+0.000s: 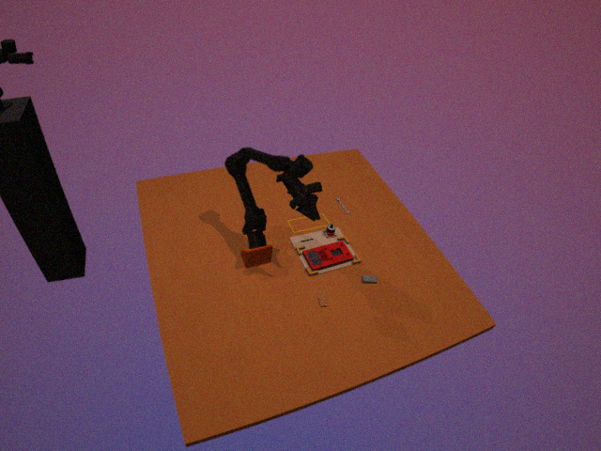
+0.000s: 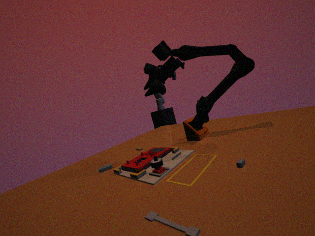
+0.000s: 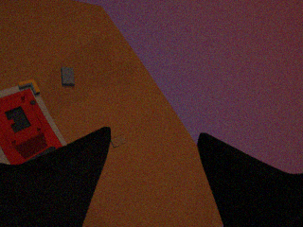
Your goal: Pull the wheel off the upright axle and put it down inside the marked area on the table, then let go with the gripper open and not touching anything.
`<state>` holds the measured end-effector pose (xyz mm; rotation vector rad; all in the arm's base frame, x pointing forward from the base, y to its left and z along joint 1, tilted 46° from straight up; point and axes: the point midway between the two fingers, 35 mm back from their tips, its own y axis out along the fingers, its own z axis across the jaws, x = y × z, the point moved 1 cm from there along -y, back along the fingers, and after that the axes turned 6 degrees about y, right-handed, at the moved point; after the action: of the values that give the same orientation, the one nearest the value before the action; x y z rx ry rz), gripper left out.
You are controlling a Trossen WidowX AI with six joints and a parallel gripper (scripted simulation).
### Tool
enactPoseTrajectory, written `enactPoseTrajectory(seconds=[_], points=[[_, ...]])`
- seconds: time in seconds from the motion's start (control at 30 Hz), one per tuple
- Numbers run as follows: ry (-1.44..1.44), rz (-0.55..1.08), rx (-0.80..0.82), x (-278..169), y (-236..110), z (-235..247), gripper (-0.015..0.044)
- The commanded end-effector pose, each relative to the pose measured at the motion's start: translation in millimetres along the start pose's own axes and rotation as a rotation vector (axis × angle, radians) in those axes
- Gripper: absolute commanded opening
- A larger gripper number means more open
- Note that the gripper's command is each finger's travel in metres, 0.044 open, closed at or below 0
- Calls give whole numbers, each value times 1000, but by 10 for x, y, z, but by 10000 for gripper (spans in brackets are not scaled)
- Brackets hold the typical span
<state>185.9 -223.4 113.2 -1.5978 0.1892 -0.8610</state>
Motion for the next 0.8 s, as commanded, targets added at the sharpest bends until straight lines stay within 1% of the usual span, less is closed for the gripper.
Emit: enactPoseTrajectory(seconds=[0.0,0.13,0.27,0.43,0.6,0.67,0.77], points=[[-103,75,137,136,106,381,300],[-231,177,301,246,237,917,300],[-324,295,454,261,305,1426,300],[-403,473,641,189,317,2055,300],[-452,668,805,25,288,2679,300],[-457,719,843,-27,274,2829,300],[-457,725,848,-34,272,2848,300]])
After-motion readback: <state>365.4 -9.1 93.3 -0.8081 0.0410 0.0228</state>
